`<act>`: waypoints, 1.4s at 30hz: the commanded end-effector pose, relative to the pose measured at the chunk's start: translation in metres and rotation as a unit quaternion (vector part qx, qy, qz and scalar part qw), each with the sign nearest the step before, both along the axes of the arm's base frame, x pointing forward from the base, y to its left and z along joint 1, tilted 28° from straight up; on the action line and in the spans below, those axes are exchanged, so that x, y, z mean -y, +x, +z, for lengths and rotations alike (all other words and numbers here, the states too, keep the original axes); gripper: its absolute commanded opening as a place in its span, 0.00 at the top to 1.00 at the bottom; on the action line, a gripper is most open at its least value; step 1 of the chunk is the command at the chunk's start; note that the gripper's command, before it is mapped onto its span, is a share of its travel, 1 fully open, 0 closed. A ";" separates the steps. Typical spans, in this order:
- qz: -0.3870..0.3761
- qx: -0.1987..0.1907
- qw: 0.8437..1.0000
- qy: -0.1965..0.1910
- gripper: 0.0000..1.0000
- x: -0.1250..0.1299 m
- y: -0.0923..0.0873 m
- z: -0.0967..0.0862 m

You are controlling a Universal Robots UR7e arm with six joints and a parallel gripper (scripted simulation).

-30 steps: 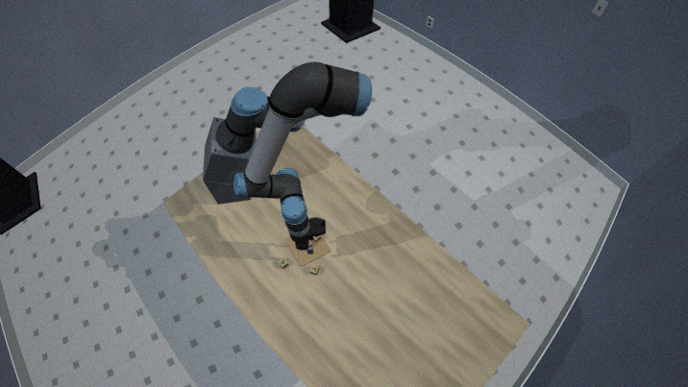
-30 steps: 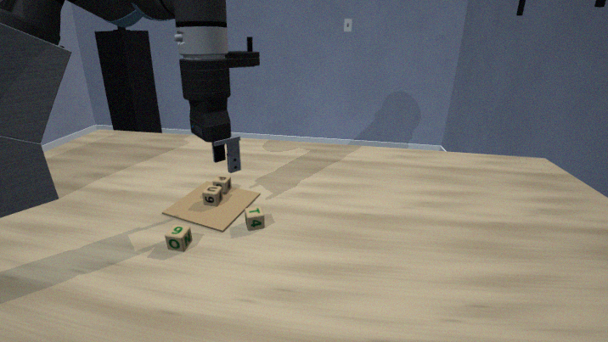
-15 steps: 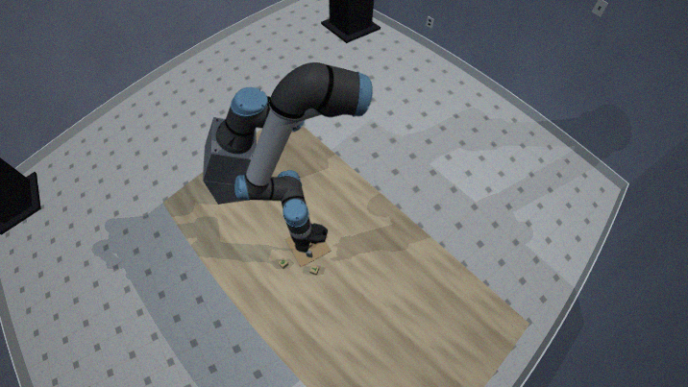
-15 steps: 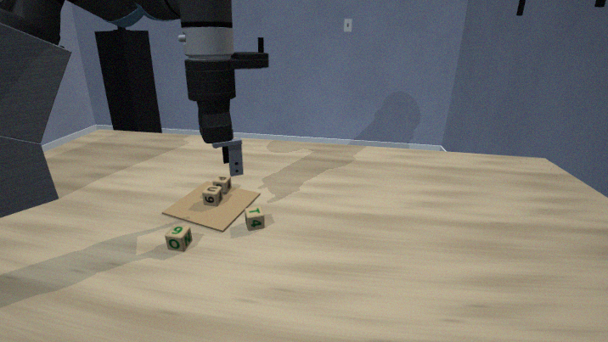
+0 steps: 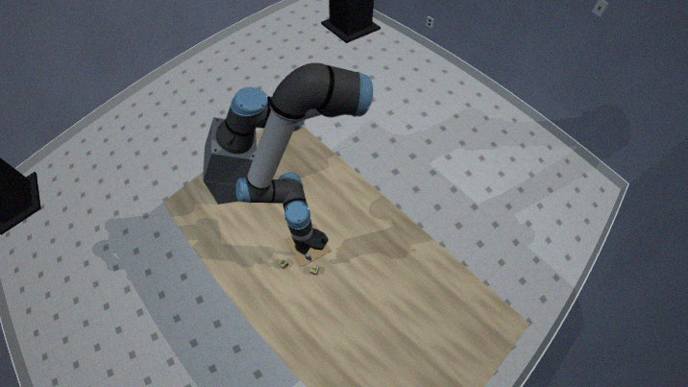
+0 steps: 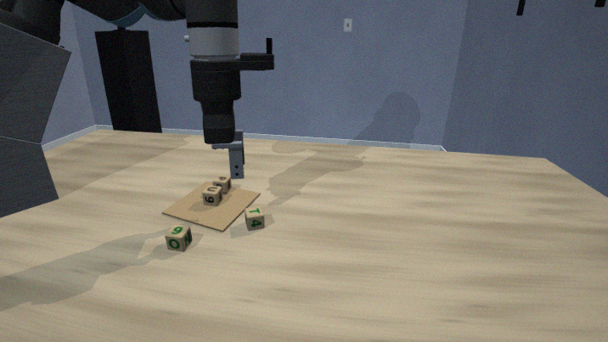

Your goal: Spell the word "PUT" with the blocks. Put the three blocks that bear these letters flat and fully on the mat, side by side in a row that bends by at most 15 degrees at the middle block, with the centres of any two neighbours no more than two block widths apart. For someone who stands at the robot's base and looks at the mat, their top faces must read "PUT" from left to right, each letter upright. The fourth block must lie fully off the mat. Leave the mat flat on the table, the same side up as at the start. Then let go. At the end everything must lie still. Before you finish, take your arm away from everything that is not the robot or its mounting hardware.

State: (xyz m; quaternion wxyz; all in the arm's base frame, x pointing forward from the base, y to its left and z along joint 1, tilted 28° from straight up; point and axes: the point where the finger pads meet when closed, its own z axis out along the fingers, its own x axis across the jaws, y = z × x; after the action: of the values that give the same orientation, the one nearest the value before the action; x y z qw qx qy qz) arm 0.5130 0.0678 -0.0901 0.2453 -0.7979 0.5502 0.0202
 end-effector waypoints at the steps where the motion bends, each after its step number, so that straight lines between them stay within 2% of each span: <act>1: -0.061 -0.029 0.998 0.016 0.00 0.003 0.007 0.000; 12: -0.137 -0.064 0.988 0.037 0.00 0.007 0.013 -0.001; 27: -0.272 -0.128 0.951 0.073 0.00 0.014 0.023 -0.002; 29: -0.272 -0.128 0.951 0.073 0.00 0.014 0.023 -0.002; 31: -0.303 -0.142 0.939 0.082 0.00 0.016 0.025 -0.002; 42: -0.386 -0.182 0.899 0.104 0.00 0.020 0.030 -0.003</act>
State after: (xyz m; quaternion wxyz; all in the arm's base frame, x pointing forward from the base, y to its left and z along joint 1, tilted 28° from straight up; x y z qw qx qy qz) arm 0.5399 0.0500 -0.0926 0.2188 -0.5251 0.8146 0.1129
